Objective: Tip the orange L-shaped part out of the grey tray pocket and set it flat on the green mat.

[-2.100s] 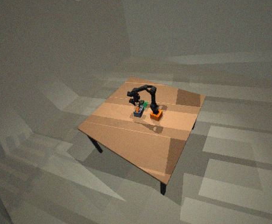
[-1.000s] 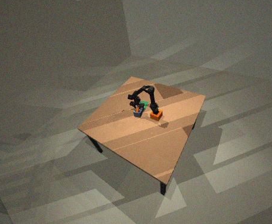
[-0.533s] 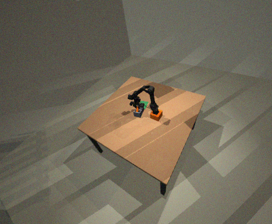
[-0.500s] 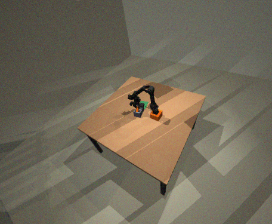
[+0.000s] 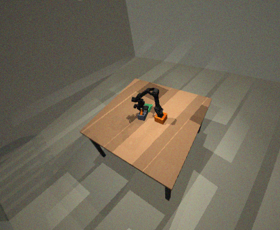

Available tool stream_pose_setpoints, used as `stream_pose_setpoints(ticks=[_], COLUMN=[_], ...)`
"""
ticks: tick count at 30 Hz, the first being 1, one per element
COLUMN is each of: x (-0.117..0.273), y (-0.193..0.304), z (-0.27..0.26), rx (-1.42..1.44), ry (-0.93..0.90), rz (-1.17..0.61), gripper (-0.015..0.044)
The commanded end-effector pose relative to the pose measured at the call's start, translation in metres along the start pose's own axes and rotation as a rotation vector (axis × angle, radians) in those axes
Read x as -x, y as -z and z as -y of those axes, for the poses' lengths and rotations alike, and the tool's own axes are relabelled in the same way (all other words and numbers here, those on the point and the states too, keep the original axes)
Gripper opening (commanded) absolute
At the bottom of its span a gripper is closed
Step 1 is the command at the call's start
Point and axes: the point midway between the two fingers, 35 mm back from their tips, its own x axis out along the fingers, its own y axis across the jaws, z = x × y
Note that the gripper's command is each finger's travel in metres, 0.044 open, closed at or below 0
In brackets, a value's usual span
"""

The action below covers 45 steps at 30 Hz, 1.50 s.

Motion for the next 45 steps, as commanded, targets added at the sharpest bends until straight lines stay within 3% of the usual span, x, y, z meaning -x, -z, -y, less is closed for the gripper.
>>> stream_pose_setpoints(ticks=[1,45], x=[0.007,0.075], y=[0.000,0.000], z=[-0.002,-0.001], rx=[-0.001,-0.004], ry=[-0.008,-0.008], rz=[-0.001,-0.003], gripper=[0.0000,0.0000])
